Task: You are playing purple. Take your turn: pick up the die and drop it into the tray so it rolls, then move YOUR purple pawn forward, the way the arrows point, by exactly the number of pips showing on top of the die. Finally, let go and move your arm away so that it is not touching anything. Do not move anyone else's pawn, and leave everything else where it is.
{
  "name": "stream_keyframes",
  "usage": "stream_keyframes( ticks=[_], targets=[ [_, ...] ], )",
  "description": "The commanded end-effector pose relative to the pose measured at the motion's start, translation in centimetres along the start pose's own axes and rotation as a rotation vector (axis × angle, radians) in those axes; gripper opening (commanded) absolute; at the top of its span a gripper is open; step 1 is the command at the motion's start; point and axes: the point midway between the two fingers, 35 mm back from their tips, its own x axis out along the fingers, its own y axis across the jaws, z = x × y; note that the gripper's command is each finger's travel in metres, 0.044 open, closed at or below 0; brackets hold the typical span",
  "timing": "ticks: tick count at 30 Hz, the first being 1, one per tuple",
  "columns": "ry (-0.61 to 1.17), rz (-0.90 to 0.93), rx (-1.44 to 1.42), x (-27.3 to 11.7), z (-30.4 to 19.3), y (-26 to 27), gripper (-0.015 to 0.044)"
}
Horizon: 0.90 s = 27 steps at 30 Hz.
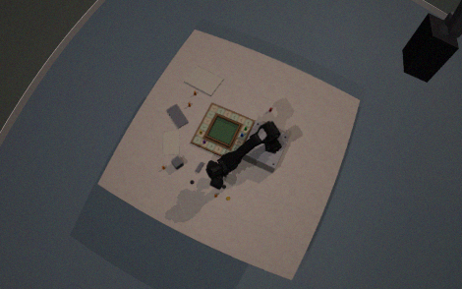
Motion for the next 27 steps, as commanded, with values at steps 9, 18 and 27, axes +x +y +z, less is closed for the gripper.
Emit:
stream_keyframes(
  ticks=[9, 18, 27],
  targets=[
    [0.231, -0.116, -0.107, 0.6, -0.8, -4.1, 0.0275],
    [0.232, -0.116, -0.107, 2.1, -1.1, -4.3, 0.0275],
    [0.232, -0.116, -0.107, 3.5, -1.5, -4.5, 0.0275]
  ],
)
